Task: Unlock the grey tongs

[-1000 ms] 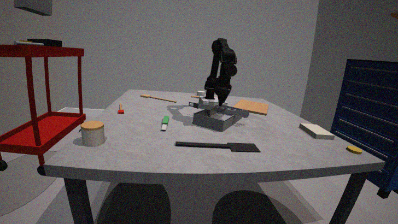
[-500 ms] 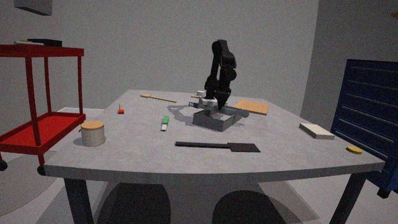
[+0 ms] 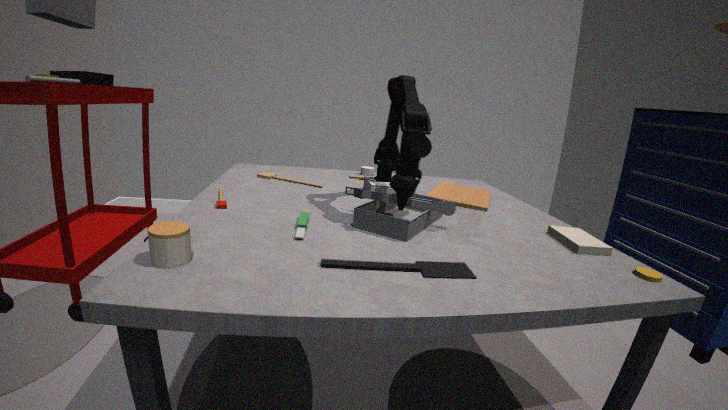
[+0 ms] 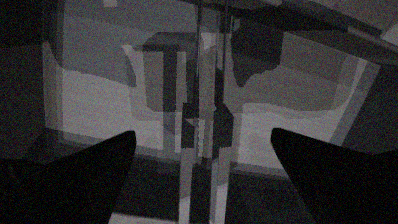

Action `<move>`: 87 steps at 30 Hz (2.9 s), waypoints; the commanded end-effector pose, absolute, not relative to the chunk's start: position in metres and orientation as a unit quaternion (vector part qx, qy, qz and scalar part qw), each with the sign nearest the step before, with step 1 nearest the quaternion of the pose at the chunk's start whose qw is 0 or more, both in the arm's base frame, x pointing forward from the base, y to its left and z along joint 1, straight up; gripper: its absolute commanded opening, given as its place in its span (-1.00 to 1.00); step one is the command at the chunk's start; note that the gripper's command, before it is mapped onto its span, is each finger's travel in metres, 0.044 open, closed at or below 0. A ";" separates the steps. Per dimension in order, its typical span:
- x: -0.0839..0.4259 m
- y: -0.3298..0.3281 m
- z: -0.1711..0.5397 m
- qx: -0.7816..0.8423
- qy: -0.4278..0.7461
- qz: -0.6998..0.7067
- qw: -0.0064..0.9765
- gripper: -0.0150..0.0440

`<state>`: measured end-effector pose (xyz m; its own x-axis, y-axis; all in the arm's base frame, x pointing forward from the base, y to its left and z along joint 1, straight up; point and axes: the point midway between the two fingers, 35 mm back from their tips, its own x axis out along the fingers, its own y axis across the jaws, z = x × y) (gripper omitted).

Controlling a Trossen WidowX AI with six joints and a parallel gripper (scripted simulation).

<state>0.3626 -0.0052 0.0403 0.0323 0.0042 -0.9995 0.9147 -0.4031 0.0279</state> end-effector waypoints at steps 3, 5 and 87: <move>0.362 -0.006 0.028 0.600 0.383 -0.582 0.392 1.00; 0.362 -0.005 0.024 0.600 0.383 -0.582 0.392 1.00; 0.358 0.033 0.096 0.427 0.564 -0.412 0.575 -1.00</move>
